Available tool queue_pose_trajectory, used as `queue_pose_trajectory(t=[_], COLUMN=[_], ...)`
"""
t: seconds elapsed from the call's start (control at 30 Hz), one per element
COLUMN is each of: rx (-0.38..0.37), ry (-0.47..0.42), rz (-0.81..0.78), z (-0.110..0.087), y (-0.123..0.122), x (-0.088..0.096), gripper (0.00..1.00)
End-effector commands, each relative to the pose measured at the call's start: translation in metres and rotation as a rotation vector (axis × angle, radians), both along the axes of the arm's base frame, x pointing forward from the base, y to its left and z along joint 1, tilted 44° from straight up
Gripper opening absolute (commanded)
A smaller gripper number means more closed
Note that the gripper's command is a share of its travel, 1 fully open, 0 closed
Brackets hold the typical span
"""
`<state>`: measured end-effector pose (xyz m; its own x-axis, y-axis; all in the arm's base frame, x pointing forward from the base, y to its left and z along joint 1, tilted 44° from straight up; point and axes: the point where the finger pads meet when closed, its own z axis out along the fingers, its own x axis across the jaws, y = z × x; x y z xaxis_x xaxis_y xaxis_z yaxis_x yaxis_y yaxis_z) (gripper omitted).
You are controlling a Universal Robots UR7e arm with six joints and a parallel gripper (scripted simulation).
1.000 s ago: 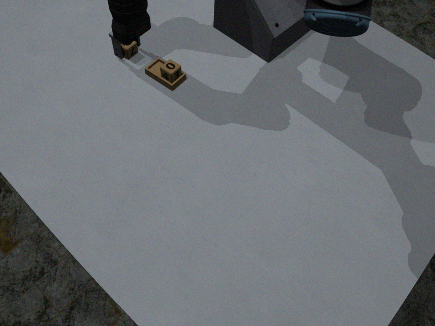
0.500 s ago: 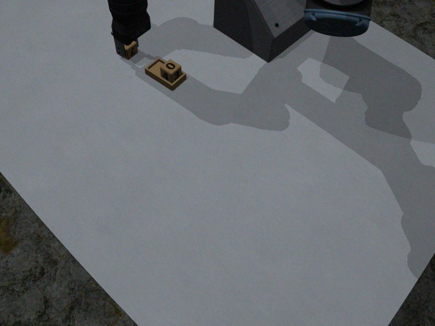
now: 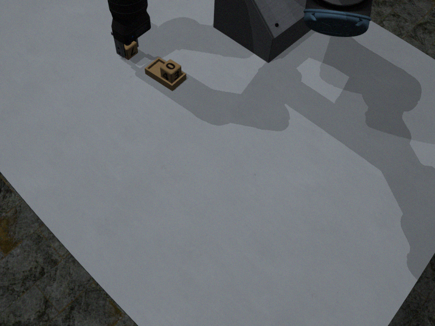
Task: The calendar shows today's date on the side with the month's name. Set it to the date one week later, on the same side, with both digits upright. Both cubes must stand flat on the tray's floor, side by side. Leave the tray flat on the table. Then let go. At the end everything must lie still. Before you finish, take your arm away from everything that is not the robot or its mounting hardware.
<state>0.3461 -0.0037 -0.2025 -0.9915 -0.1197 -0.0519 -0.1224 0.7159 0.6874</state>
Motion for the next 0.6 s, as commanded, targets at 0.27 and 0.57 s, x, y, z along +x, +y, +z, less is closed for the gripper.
queue_pose_trajectory(t=[0.27, 0.57], rx=[0.000, -0.004], ry=[0.000, -0.003], rz=[0.000, -0.001], z=[0.001, 0.022], y=[0.000, -0.023], x=[0.000, 0.003], gripper=[0.60, 0.60])
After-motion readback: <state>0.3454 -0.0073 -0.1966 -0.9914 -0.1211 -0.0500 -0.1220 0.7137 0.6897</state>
